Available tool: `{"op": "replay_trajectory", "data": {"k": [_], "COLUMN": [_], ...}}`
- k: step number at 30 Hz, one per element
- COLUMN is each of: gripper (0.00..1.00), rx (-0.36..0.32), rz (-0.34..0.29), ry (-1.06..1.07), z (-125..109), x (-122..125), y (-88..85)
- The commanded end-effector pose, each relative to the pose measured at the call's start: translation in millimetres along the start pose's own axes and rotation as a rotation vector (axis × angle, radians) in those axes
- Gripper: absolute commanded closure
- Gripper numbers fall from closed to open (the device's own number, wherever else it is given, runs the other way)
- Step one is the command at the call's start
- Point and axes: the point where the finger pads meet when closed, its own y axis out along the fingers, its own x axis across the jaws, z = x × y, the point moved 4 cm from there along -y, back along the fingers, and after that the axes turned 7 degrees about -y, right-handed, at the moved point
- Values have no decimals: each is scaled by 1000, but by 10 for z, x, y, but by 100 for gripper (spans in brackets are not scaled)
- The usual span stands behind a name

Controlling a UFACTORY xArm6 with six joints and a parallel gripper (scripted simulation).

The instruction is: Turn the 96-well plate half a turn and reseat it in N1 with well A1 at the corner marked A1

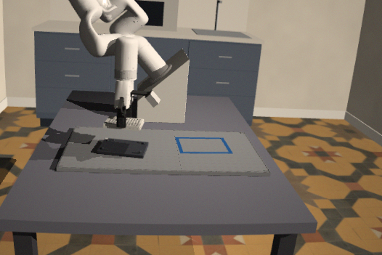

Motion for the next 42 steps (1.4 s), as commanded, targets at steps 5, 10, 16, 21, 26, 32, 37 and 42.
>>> {"op": "replay_trajectory", "data": {"k": [5,10,16,21,26,32,37,42], "gripper": [100,100,100,100,100,100,100,100], "rx": [0,0,0,0,0,0,0,0], "rz": [-3,-3,-3,-3,-3,-3,-3,-3], "ry": [1,1,1,1,1,1,1,1], "z": [1,2,3,3,3,4,4,4], "x": [11,10,10,11,11,11,11,11], "y": [-12,38,138,222,272,372,455,522]}}
